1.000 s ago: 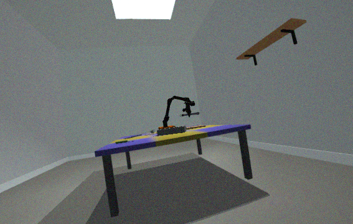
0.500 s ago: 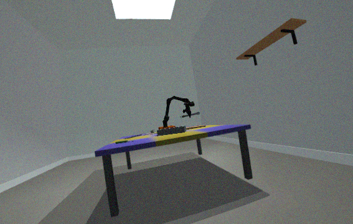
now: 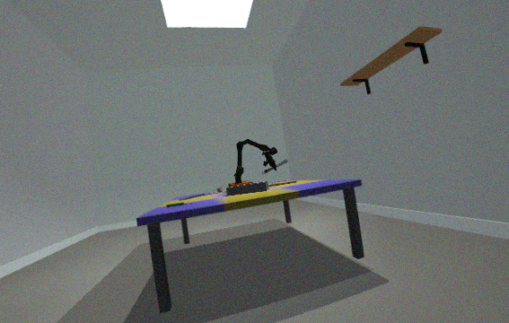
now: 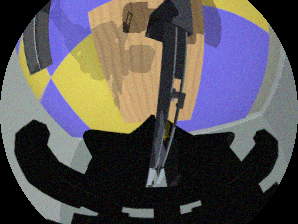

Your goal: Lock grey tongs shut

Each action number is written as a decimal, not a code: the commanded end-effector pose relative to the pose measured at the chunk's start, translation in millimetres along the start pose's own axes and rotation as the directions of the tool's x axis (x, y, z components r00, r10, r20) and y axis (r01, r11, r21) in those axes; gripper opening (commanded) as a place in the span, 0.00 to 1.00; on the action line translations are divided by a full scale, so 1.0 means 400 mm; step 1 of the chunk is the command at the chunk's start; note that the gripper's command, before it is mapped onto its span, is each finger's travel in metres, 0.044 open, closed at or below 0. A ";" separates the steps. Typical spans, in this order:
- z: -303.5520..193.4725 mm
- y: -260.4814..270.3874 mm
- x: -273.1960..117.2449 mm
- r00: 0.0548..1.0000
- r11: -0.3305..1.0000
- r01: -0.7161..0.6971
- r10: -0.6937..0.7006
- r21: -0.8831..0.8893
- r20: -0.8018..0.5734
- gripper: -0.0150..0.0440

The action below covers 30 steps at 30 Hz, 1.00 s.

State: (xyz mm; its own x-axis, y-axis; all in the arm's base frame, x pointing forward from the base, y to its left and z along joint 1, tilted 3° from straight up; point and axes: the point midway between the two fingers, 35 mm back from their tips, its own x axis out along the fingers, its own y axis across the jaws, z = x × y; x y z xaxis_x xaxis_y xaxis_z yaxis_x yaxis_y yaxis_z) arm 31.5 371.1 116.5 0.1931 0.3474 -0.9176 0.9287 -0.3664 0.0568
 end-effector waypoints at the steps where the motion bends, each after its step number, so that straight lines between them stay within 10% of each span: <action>1: -0.007 -0.003 -0.007 0.997 1.000 -0.003 0.003 -0.008 -0.071 0.00; 30: 0.022 -0.012 -0.028 0.844 1.000 -0.021 0.019 0.003 -0.536 0.00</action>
State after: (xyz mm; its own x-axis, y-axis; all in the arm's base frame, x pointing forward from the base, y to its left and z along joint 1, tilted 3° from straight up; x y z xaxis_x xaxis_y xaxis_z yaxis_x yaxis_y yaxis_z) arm 22.1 363.6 116.6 0.3391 0.7206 -0.6048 0.9256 -0.3704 0.0776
